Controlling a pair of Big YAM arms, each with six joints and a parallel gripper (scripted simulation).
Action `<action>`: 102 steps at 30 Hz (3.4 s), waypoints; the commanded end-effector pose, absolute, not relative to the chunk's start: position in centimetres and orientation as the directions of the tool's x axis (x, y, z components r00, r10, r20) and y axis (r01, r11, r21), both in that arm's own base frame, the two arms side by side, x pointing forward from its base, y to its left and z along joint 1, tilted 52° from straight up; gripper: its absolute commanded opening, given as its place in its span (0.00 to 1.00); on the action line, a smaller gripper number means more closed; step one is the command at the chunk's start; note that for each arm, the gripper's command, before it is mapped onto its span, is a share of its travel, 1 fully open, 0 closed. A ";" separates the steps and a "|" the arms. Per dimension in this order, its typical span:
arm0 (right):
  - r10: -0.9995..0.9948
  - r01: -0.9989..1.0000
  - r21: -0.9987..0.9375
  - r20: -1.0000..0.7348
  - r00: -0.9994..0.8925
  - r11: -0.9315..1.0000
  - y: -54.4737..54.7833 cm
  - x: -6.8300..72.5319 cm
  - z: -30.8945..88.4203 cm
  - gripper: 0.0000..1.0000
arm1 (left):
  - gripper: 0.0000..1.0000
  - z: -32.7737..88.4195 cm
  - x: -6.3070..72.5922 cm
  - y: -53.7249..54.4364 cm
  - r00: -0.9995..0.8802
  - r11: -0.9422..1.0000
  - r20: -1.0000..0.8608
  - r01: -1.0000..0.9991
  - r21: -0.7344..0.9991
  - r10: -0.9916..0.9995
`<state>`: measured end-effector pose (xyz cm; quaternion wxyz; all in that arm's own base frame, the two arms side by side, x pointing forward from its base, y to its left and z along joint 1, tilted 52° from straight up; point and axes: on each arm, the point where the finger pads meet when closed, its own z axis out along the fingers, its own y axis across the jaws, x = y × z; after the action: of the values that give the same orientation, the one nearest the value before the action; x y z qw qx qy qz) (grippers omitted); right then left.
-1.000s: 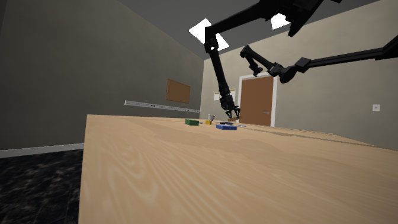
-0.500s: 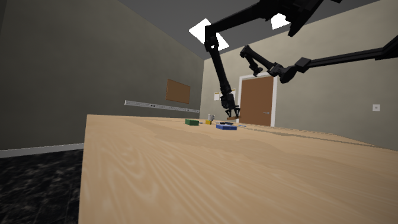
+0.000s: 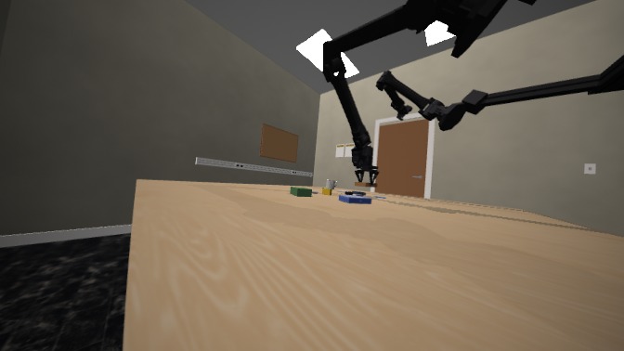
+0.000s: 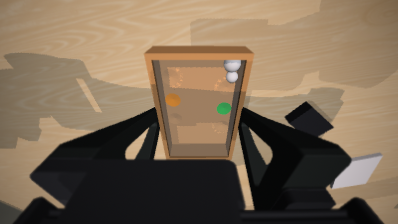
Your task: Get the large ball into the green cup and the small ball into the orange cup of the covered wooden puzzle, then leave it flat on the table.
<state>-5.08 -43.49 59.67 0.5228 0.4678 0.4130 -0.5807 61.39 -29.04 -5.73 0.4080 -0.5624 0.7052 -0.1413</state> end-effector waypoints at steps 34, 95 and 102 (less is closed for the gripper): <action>-0.262 0.991 0.000 -0.964 -0.036 -0.134 -42.4 -5.8 62.6 1.00 | 0.70 -4.7 62.3 -28.3 -0.161 0.295 -0.294 -0.813 -0.502 -0.942; -0.262 0.991 0.000 -0.964 -0.036 -0.134 -42.4 -5.8 62.6 1.00 | 0.70 -6.2 61.6 -28.1 -0.068 0.289 -0.410 -0.813 -0.505 -0.909; -0.262 0.991 0.000 -0.964 -0.036 -0.134 -42.4 -5.8 62.6 1.00 | 0.70 -4.7 62.4 -28.4 -0.139 0.292 -0.317 -0.807 -0.512 -0.938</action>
<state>-5.08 -43.49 59.67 0.5228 0.4678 0.4130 -0.5807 61.15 -29.11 -7.08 0.2958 -0.5905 0.7450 -0.0940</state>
